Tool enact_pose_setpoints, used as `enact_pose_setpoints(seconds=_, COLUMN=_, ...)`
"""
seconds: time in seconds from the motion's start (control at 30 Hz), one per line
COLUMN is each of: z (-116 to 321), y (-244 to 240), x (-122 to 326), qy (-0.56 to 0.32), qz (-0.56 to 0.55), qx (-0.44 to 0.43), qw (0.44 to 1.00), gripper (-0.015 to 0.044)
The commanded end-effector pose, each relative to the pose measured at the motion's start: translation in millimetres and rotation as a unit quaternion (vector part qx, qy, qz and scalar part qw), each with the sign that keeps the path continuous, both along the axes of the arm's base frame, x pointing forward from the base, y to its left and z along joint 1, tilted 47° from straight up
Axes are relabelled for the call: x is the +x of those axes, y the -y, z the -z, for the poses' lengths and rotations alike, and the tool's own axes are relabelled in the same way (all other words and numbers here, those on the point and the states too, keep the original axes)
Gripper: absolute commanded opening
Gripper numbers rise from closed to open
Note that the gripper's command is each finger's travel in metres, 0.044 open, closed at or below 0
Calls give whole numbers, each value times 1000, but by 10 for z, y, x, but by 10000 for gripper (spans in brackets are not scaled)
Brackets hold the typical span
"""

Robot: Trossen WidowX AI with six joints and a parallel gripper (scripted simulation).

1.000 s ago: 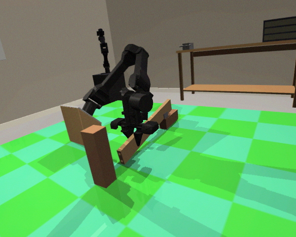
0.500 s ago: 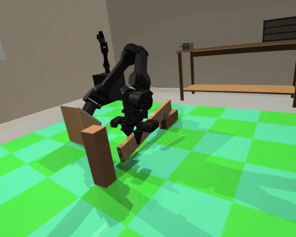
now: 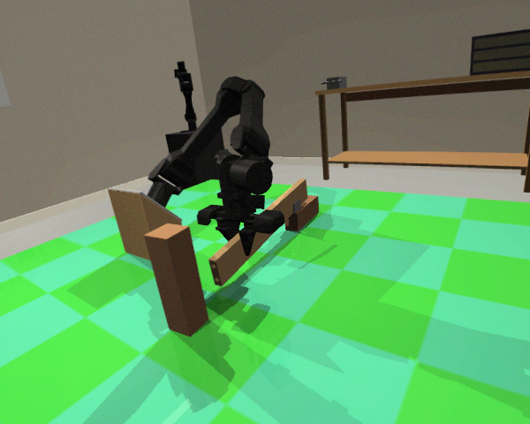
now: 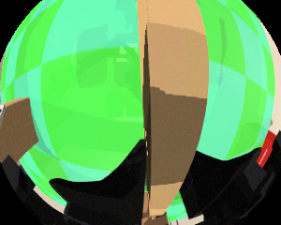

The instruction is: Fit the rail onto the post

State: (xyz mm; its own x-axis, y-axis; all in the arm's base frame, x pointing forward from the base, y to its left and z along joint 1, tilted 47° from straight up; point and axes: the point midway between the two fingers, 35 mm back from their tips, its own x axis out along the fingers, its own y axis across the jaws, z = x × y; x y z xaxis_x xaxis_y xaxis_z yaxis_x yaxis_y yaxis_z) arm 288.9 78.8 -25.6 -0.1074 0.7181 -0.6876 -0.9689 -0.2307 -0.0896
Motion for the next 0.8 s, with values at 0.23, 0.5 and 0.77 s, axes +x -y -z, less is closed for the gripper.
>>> enact_pose_setpoints(seconds=0.23, z=-52, y=64, x=24, qy=3, qz=4, qx=1, qw=1000, gripper=0)
enact_pose_setpoints(seconds=0.5, z=-80, y=93, x=28, qy=3, qz=4, qx=1, qw=1000, gripper=0)
enact_pose_setpoints(seconds=0.77, z=-107, y=122, x=31, qy=3, qz=4, qx=1, qw=1000, gripper=0)
